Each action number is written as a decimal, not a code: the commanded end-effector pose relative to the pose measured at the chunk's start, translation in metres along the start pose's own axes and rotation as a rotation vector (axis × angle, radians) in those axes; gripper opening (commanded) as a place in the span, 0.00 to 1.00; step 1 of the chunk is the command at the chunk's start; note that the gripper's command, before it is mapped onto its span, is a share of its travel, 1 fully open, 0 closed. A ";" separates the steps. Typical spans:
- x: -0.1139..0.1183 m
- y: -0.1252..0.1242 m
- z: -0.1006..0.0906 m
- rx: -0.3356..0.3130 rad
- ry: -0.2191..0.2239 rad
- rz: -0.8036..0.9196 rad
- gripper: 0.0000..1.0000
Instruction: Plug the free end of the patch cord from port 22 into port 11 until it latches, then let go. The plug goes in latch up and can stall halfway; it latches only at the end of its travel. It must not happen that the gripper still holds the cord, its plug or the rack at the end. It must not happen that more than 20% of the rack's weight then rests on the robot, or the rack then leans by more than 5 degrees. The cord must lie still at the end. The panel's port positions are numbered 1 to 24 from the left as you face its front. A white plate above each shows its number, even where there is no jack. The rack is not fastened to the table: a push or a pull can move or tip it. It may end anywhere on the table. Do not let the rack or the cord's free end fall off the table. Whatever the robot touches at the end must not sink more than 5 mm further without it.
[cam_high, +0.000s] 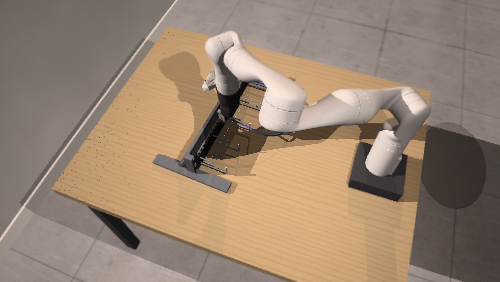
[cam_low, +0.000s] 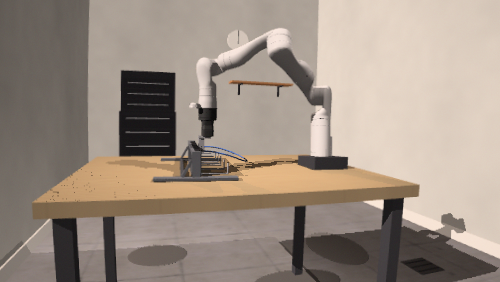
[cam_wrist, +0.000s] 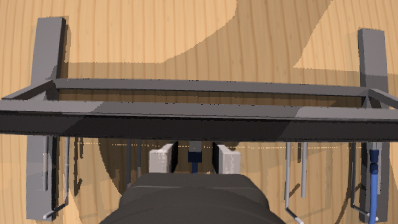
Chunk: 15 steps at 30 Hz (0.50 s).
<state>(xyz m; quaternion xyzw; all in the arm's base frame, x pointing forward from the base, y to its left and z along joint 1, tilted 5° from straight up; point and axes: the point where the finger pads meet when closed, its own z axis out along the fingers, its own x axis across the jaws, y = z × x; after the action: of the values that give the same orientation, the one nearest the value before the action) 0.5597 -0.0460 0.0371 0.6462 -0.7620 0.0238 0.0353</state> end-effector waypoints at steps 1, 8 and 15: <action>0.000 -0.001 -0.001 0.002 -0.001 0.000 0.73; 0.000 -0.001 -0.007 0.002 -0.001 0.000 0.73; 0.000 0.000 -0.021 0.002 -0.001 0.000 0.73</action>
<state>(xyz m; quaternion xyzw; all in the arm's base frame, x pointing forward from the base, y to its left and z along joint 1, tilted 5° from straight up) 0.5582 -0.0459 0.0533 0.6453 -0.7626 0.0229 0.0385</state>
